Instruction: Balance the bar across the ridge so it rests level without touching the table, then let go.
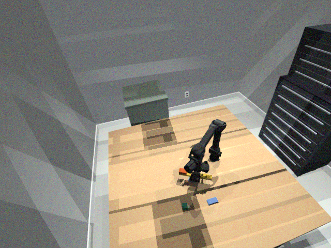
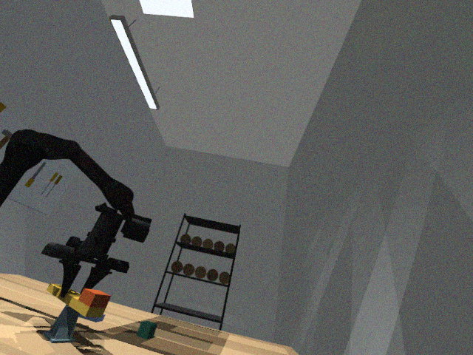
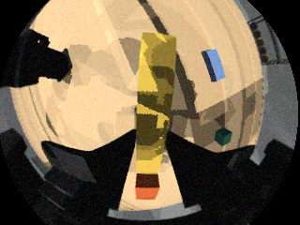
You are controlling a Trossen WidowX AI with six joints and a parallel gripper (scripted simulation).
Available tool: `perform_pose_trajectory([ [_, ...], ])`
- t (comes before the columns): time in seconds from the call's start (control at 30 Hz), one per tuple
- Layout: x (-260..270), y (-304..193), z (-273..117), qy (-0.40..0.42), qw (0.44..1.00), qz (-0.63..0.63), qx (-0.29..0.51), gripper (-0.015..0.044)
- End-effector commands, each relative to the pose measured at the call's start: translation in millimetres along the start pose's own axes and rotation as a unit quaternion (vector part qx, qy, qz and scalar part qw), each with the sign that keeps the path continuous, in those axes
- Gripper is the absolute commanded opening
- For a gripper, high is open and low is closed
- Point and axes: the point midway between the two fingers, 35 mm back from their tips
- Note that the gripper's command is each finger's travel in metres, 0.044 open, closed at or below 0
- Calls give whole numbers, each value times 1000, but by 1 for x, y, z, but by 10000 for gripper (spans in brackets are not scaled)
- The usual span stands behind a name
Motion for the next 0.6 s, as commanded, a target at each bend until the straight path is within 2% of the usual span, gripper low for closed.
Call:
perform_pose_trajectory([
  [0.0,0,0,0,0,1000,0,0,185],
  [0.37,0,0,0,0,1000,0,0,185],
  [0.57,0,0,0,0,1000,0,0,343],
])
Point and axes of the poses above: the point midway between the two fingers, 35 mm back from their tips, its own z axis out along the fingers, its own x axis across the jaws, y = z × x, and after that the axes turned 7 degrees about z, right-handed
